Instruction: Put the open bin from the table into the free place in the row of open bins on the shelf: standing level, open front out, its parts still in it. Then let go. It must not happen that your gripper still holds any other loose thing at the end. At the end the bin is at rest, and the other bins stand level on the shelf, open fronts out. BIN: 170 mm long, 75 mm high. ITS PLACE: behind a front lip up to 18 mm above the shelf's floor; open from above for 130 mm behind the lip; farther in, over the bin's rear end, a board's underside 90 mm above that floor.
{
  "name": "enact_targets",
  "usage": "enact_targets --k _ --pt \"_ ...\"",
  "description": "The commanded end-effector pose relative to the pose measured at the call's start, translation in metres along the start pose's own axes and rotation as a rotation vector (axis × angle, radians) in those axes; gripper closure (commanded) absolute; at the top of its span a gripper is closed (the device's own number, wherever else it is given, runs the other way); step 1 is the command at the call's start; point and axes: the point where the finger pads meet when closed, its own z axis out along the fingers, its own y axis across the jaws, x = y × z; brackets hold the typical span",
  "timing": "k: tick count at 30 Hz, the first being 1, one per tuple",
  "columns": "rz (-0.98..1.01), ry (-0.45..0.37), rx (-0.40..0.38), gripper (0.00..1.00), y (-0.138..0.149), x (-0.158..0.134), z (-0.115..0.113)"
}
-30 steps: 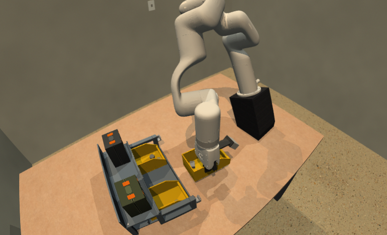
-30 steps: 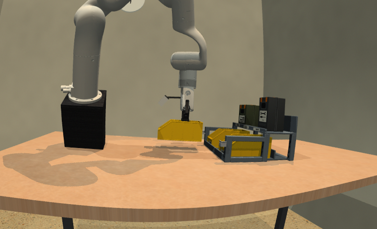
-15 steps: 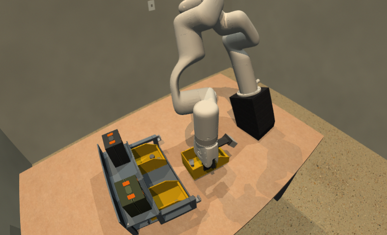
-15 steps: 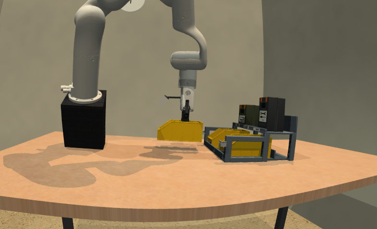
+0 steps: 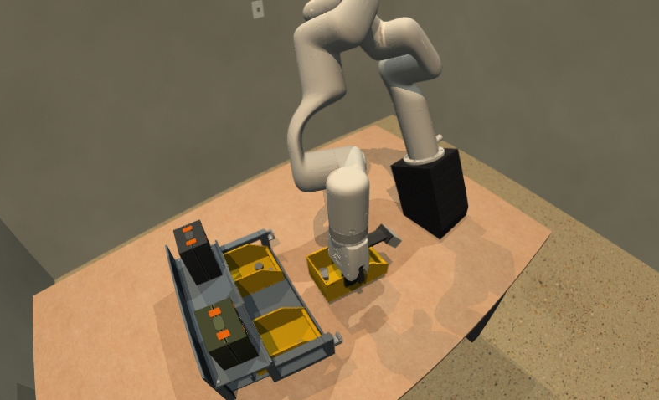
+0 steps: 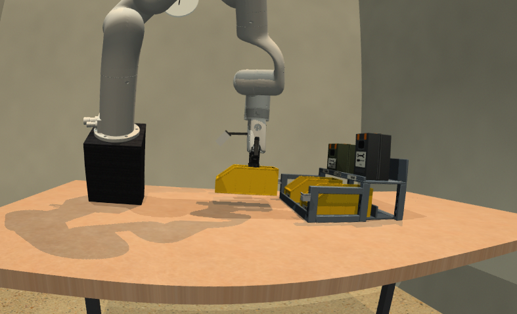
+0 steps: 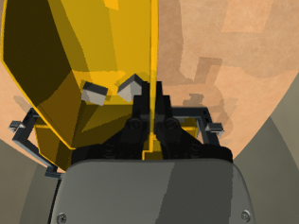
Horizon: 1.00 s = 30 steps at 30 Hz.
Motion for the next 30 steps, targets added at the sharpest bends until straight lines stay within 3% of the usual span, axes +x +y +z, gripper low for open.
enact_targets --k 1,15,20,30 --pt "0.001 -0.003 -0.002 1.0 -0.012 0.0 -0.001" --pt "0.001 -0.003 -0.002 1.0 -0.021 0.001 0.0" --pt "0.001 -0.003 -0.001 1.0 -0.037 0.003 0.001" --pt "0.001 -0.003 -0.001 1.0 -0.037 0.003 0.001"
